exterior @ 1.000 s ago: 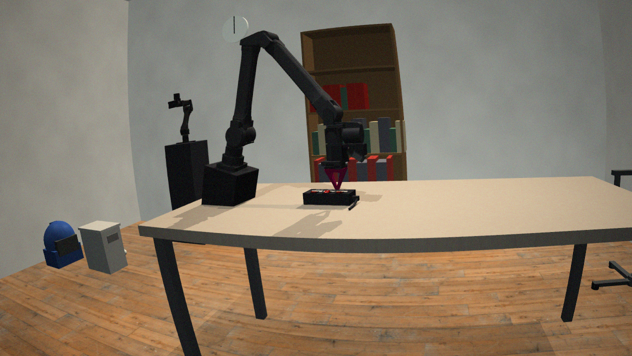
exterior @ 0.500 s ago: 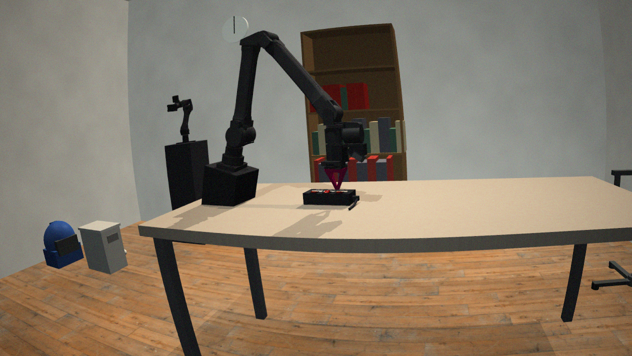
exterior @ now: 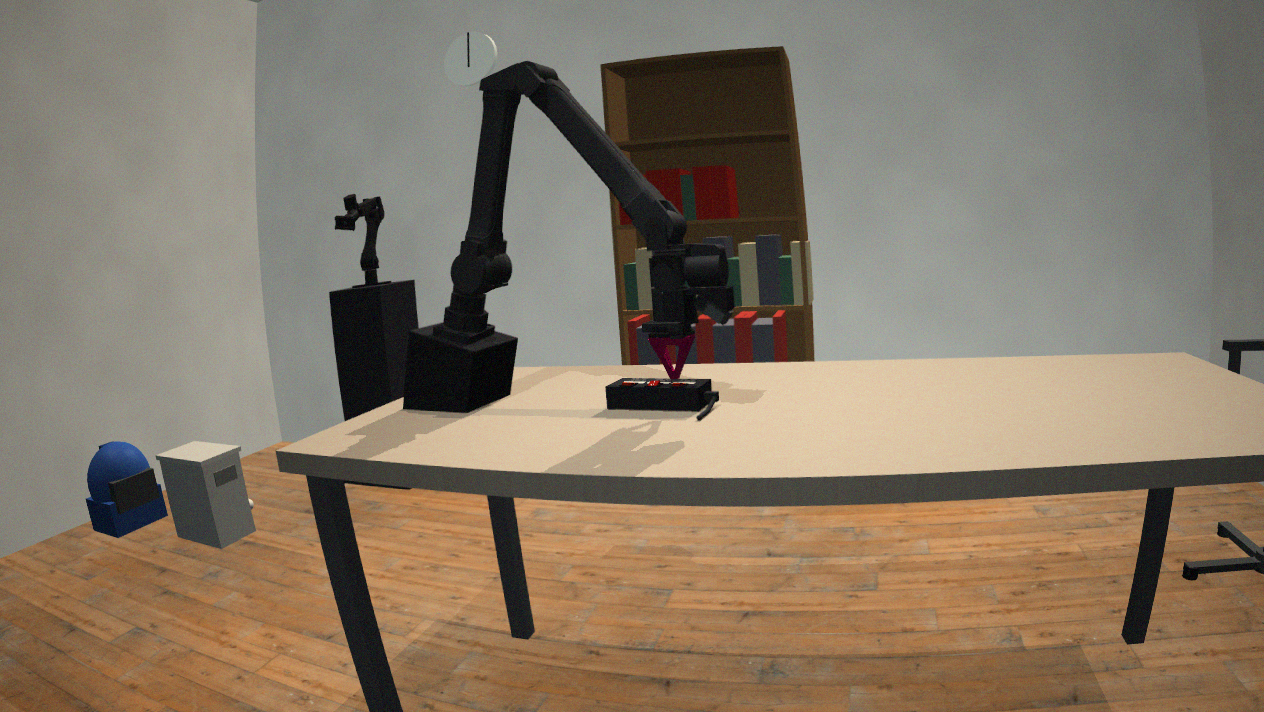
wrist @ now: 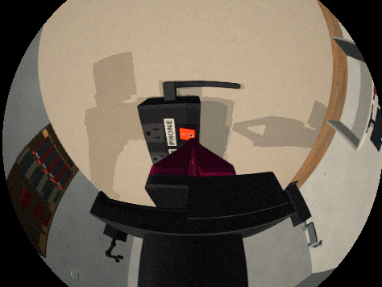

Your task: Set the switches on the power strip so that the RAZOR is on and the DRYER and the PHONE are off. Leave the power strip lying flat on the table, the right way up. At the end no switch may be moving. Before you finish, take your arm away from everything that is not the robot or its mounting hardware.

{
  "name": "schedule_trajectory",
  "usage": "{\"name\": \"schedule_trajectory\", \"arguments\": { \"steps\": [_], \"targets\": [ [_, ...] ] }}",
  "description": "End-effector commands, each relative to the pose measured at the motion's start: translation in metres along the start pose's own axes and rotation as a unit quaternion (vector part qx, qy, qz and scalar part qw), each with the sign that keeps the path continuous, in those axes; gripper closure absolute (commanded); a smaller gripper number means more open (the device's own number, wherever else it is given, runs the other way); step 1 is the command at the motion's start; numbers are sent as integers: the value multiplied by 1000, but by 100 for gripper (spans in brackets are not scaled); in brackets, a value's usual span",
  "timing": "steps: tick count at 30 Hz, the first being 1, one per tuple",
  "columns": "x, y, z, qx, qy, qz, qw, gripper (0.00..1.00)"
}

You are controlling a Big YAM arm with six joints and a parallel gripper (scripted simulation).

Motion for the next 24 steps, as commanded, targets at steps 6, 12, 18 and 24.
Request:
{"name": "schedule_trajectory", "arguments": {
  "steps": [6, 12, 18, 24],
  "targets": [
    [-4, 0, 4, -2, 1, -2, 1000, 100],
    [-5, 1, 5, -2, 1, -3, 1000, 100],
    [-5, 1, 5, -2, 1, -4, 1000, 100],
    [-5, 1, 5, -2, 1, -4, 1000, 100]
  ]
}}
Point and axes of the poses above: the point where the finger pads meet when closed, its own y axis back along the fingers, its own z axis across the jaws, x = y × z, the point moved 5 cm from there along y, back along the fingers, and after that the axes turned 4 degrees about -y, right-handed, at the moved point
